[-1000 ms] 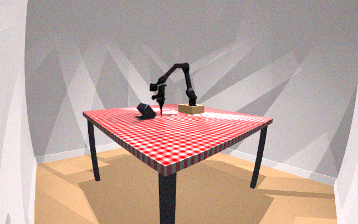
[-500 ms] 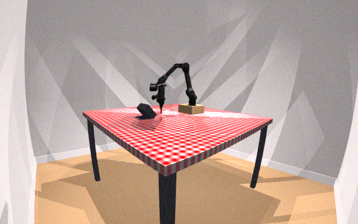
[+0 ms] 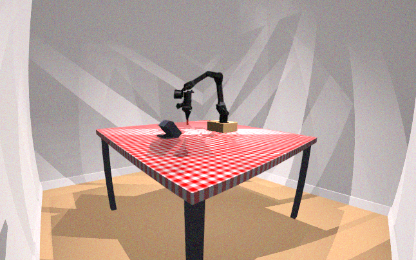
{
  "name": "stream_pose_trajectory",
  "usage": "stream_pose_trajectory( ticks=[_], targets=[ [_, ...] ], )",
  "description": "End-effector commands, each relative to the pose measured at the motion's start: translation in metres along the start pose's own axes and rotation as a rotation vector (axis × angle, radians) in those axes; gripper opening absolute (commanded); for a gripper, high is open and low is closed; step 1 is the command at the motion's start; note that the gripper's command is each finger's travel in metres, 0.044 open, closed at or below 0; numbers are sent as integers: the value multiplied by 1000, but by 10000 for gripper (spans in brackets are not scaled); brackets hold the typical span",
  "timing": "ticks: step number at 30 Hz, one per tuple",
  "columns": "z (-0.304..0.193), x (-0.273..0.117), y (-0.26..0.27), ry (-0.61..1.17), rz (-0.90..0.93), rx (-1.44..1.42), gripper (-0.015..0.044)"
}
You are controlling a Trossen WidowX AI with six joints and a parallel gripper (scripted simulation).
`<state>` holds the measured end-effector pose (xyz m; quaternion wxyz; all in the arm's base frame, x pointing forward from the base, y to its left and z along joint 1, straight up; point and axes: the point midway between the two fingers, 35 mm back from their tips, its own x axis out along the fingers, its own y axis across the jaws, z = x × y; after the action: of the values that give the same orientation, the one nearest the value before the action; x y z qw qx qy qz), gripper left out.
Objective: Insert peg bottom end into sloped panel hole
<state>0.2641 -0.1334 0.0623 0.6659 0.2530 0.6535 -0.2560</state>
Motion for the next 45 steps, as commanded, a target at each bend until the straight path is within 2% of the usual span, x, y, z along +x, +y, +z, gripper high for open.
stream_pose_trajectory(
  ticks=[1, 45],
  targets=[
    [0, -22, 0, -5, -1, 5, 0],
    [6, -22, 35, -252, 108, -208, 0]
  ],
)
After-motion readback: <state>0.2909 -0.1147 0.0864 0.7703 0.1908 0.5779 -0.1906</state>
